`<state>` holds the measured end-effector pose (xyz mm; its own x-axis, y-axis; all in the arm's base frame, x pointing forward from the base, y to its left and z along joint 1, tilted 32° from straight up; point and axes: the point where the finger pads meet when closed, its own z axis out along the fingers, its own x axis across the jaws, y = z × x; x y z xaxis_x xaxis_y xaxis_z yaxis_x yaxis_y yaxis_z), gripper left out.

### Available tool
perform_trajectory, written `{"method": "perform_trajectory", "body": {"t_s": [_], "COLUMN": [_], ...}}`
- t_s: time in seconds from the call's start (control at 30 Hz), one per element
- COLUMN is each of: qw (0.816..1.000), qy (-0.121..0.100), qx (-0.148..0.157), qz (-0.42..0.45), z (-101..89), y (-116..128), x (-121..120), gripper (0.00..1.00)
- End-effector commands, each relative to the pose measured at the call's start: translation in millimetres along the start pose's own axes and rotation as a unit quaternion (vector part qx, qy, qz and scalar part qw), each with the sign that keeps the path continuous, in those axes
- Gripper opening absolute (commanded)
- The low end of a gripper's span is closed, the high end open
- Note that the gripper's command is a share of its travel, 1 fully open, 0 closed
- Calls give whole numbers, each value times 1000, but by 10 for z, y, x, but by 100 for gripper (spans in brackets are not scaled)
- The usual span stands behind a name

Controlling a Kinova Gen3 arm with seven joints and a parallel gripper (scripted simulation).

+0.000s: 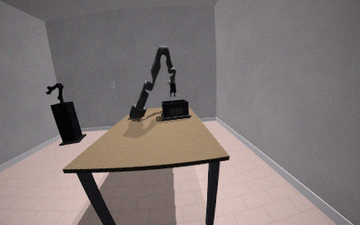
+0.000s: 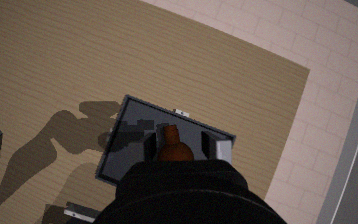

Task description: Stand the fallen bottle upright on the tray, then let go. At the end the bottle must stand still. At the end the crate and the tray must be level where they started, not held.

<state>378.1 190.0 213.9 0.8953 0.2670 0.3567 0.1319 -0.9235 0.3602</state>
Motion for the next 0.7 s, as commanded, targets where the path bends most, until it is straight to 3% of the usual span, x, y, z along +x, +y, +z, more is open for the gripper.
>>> {"method": "perform_trajectory", "body": {"t_s": [0.0,0.3,0.33,0.67], "qw": [1000,997,997,997], "qy": [-1,-1,-1,-1], "qx": [-6,-19,-19,-19], "qz": [-30,-73,-73,-73], "z": [5,19,19,19], "y": [47,126,126,126], "x": [-57,-111,-111,-111], "gripper": [100,100,0,0]}}
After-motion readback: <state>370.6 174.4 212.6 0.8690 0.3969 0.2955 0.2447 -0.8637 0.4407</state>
